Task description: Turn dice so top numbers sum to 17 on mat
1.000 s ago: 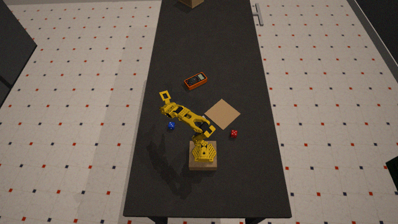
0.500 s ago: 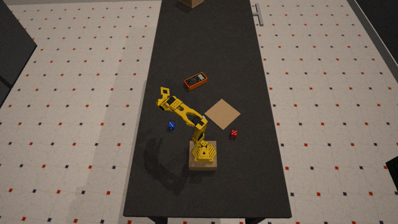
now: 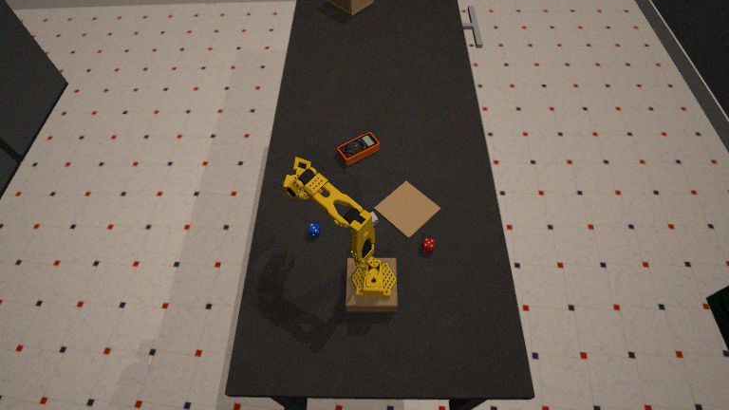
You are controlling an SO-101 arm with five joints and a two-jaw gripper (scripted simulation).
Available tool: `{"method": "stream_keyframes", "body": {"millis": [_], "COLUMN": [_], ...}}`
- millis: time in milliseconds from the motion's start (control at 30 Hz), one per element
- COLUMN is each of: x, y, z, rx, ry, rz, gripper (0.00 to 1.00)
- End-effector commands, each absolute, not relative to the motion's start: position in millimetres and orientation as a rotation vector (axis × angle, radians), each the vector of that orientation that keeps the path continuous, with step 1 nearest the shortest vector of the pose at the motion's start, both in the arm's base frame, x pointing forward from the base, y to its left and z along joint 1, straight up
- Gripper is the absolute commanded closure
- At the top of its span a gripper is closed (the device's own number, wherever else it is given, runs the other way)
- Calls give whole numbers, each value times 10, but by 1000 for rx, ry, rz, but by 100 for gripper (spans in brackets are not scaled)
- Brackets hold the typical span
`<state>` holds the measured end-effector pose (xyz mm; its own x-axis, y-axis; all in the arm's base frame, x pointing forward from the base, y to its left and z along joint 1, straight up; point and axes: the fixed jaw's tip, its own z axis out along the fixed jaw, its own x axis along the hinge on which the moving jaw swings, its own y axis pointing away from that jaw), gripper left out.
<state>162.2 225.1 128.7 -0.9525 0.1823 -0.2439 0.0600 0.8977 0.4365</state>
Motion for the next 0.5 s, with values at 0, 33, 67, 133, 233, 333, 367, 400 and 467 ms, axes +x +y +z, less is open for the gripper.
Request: {"method": "stream_keyframes", "body": {"millis": [0,33,67,133,233,333,367,400,467], "x": [1602,1602,1602,1601,1595,1576,1567,1567,1557], "y": [2265,2266,2266,2265,2256,2230,2218,2218,2203], "z": [1240,1220,1192,1113,941,726,651,651,576], "rx": [182,183,183,185,188,192,193,193,195], "ry": [2808,2814,2823,2847,2898,2960,2981,2981,3001], "rz": [603,594,581,546,466,363,325,325,287], "gripper": [65,65,65,65,65,65,65,65,65]}}
